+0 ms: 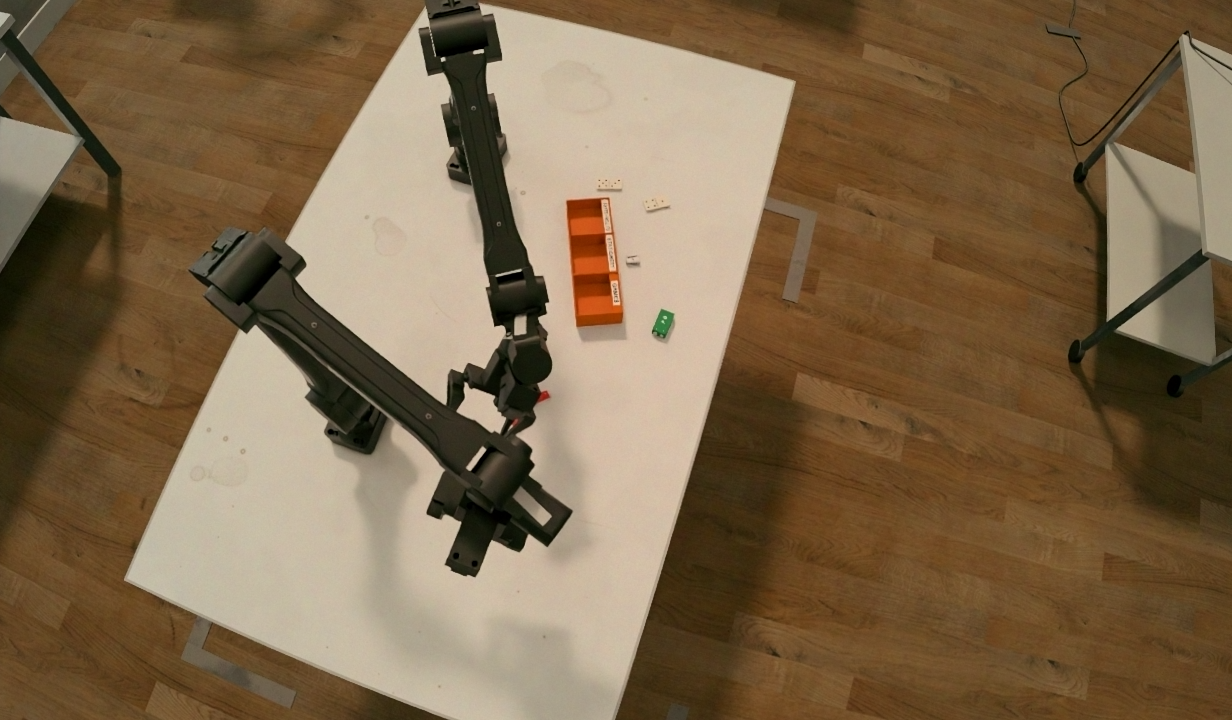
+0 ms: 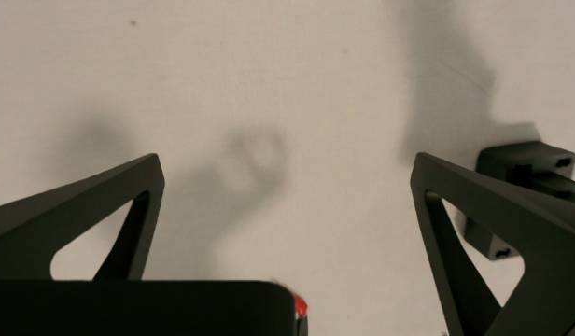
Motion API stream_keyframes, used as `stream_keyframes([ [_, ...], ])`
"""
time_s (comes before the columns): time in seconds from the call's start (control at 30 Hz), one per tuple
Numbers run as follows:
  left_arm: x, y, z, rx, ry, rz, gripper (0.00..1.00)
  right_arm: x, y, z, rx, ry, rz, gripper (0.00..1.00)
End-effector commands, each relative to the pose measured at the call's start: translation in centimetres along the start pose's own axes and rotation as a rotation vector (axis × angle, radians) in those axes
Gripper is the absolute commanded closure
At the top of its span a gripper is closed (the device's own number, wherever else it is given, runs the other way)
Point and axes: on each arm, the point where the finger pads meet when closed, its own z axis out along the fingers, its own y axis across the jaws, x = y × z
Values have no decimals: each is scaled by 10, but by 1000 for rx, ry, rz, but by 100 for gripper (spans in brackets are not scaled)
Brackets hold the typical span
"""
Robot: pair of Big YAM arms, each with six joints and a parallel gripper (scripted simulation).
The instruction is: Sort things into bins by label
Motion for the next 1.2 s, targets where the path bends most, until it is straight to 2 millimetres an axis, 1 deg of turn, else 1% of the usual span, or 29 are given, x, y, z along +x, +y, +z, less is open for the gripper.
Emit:
stream_keyframes([
  [0.0,-6,-3,-2,1,-10,8,0,-20,7,-57,-77,-21,24,0],
  [0.2,-6,-3,-2,1,-10,8,0,-27,-1,-89,-77,-21,24,0],
  [0.27,-6,-3,-2,1,-10,8,0,-27,-1,-89,-77,-21,24,0],
  [0.43,-6,-3,-2,1,-10,8,0,-31,-4,-102,-77,-21,24,0],
  [1.17,-6,-3,-2,1,-10,8,0,-32,-5,-109,-91,-21,8,0],
])
